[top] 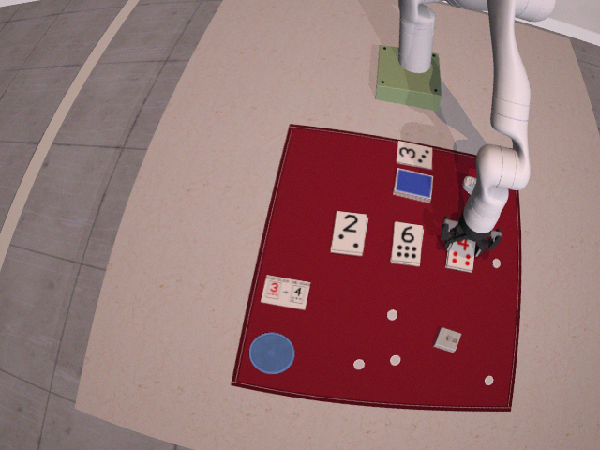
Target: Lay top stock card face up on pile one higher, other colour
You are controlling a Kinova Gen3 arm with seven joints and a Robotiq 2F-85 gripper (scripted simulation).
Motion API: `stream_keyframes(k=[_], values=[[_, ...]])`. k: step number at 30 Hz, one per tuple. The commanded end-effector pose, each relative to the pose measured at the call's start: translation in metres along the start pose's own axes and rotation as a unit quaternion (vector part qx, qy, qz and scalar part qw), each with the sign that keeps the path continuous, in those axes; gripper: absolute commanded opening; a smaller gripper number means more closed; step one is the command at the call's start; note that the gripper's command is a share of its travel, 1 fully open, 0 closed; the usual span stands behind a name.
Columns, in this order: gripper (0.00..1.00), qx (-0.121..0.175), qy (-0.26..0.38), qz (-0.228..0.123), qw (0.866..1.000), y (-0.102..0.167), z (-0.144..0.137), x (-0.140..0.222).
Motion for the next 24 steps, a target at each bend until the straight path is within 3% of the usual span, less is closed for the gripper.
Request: stream_keyframes(k=[1,24], values=[[0.72,0.001,-0.001,-0.001,1.000,0.0011,-0.0008,0.0005],[0.72,0.001,-0.001,-0.002,1.000,0.0063,-0.0009,0.0005]])
Point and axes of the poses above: the point where the finger pads meet when closed, its own y axis out along the fingers, its own z axis across the jaws, x = y × z, the point moved 10 cm from there along -y, back along the fingers, and after that the axes turned 8 degrees about y, right-handed, at the moved point
